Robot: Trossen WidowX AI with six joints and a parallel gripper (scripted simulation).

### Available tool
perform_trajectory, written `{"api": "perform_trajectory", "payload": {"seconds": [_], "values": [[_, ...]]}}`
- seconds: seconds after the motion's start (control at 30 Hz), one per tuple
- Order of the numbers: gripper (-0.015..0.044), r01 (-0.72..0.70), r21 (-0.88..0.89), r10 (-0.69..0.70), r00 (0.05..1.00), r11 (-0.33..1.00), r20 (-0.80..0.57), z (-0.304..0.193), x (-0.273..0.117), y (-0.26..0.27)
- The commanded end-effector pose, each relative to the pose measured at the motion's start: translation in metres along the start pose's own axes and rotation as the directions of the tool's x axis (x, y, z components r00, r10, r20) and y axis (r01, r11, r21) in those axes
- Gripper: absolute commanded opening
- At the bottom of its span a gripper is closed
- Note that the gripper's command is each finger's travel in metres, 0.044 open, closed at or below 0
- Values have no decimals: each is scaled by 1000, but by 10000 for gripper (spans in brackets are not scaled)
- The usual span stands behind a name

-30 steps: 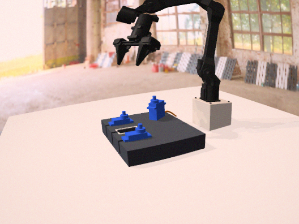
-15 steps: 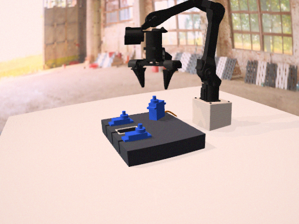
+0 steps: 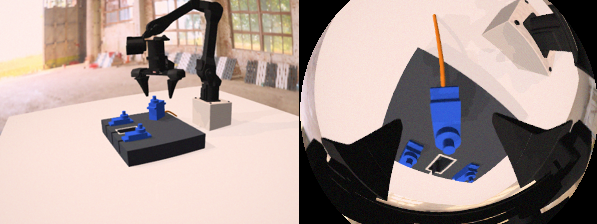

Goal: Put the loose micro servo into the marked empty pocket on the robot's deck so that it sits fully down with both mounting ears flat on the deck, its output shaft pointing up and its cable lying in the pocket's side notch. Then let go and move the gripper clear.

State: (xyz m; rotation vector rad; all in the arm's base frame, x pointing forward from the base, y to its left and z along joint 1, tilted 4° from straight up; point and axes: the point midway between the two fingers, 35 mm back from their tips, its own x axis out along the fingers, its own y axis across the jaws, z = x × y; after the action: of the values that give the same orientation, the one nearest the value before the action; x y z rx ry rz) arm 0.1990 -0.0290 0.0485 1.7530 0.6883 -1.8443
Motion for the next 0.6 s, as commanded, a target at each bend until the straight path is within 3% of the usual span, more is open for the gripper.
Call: {"api": "perform_trajectory", "payload": {"seconds": [0.0, 0.47, 0.57], "values": [[440, -4, -7, 4, 1000, 1000, 4, 1, 4, 0], [440, -4, -7, 4, 1000, 1000, 4, 1, 22, 0], [361, -4, -7, 4, 1000, 1000, 4, 1, 22, 0]]}}
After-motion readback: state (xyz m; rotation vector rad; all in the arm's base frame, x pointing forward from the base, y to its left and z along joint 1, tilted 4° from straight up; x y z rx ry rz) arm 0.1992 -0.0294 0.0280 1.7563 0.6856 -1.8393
